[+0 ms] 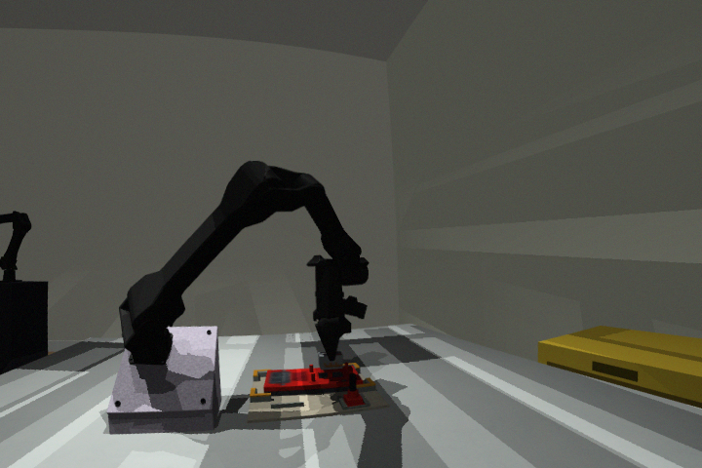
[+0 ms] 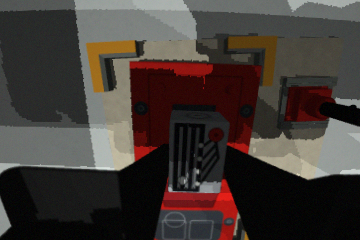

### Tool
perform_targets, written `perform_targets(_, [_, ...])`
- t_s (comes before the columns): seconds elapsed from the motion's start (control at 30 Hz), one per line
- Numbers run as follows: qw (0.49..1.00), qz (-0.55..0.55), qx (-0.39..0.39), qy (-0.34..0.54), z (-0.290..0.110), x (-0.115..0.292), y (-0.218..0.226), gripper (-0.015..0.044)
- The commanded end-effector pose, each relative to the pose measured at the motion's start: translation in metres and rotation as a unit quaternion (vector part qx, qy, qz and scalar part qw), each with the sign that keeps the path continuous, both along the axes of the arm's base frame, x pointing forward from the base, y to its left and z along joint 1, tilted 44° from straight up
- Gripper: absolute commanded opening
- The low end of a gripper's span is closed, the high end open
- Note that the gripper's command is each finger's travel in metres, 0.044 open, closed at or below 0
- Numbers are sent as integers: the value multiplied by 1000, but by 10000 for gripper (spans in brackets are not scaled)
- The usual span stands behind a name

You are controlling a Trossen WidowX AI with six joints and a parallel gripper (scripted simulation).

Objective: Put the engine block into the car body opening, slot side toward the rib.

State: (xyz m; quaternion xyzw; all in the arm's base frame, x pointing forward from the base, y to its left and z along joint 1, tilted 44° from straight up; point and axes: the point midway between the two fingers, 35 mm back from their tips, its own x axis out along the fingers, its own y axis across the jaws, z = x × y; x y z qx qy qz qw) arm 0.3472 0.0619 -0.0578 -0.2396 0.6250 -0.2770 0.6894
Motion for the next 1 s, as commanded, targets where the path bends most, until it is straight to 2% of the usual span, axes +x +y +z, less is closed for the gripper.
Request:
perform_targets(0.0, [1000,-14,2,-12,-2,-1,-1,158])
perform_targets(0.97, [1000,3,0,4,-9,0,-8,158])
